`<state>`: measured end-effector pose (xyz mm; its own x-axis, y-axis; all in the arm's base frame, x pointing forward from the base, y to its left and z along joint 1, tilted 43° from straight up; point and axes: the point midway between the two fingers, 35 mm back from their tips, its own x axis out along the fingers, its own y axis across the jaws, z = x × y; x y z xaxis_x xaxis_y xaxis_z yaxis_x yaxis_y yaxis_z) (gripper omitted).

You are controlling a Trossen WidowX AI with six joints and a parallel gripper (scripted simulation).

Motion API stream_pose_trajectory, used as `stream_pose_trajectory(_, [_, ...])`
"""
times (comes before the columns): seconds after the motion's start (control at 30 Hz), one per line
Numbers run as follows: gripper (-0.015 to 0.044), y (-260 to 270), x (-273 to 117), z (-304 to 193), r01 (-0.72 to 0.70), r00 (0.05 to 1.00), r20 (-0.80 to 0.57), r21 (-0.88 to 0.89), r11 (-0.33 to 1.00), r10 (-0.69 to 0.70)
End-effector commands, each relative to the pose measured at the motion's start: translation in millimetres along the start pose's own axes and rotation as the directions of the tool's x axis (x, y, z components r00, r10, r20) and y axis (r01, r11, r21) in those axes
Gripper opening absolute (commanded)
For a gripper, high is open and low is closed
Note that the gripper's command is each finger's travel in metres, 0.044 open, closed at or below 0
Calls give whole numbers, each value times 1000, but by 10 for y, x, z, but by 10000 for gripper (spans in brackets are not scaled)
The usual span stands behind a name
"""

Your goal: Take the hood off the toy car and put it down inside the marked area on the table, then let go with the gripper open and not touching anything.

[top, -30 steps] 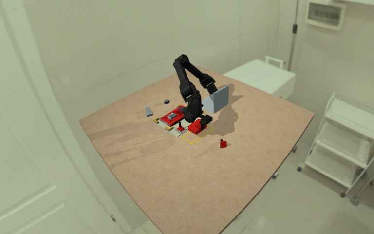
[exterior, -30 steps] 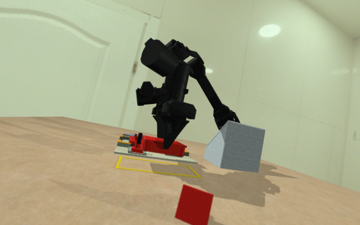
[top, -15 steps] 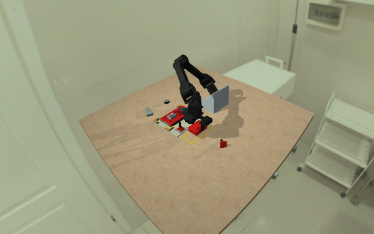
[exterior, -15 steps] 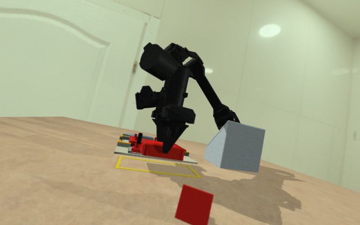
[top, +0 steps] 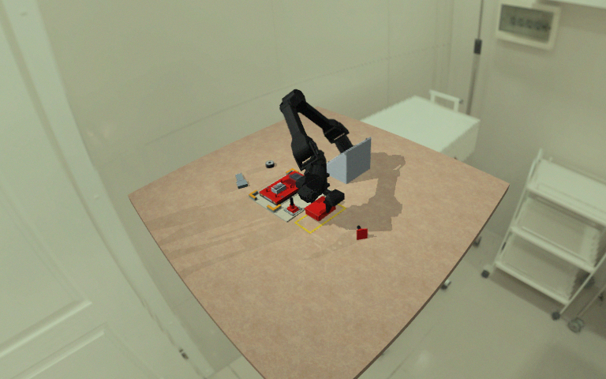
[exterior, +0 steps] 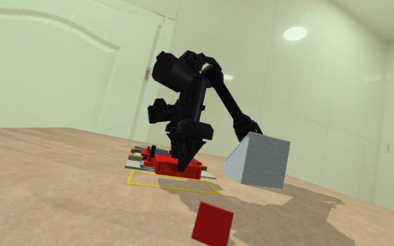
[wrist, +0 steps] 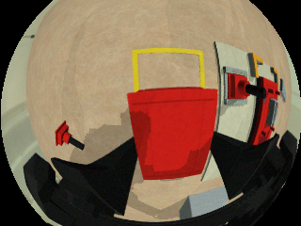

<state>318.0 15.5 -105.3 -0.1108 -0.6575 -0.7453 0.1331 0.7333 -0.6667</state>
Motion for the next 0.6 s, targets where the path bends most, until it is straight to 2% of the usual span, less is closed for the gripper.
stream_pose_trajectory(0.0, [0, -6, 23, -11, 7, 1000, 0, -7, 1000, -7])
stream_pose_trajectory(0.57, [0, -7, 98, -10, 7, 1000, 0, -7, 1000, -7])
